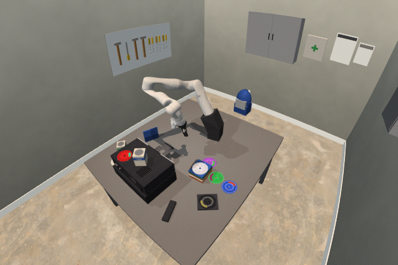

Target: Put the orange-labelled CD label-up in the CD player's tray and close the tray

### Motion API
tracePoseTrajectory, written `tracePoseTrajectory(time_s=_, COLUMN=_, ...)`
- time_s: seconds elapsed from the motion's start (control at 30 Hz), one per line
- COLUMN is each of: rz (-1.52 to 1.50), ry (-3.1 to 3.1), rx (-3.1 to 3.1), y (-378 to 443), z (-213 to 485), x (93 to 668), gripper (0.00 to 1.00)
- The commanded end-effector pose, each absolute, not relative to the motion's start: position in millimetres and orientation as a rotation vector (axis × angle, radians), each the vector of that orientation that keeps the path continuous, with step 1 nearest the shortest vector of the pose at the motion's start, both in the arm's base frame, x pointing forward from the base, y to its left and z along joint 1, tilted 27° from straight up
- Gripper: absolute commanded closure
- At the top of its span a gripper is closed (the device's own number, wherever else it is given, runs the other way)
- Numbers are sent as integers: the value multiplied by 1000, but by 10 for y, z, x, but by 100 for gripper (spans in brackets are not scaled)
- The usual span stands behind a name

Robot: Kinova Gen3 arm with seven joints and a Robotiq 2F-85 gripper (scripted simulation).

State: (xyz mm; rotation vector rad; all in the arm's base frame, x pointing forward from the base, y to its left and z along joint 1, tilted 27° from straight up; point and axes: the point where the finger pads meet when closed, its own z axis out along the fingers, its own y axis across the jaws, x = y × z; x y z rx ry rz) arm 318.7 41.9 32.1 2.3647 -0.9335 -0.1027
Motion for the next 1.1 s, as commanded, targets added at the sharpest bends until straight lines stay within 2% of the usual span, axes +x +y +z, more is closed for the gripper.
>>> tracePoseTrajectory(time_s=0.0, rz=-75, ry=-722, rx=2439, y=798, z=115, x=3343, gripper=0)
tracePoseTrajectory(time_s=0.47, rz=114, ry=-2, rx=2643, y=1786, z=-414, x=4113, gripper=0)
tracePoseTrajectory(time_s=1.07, rz=171, ry=223, rx=2669, y=2080, z=-571, x=4341, gripper=0)
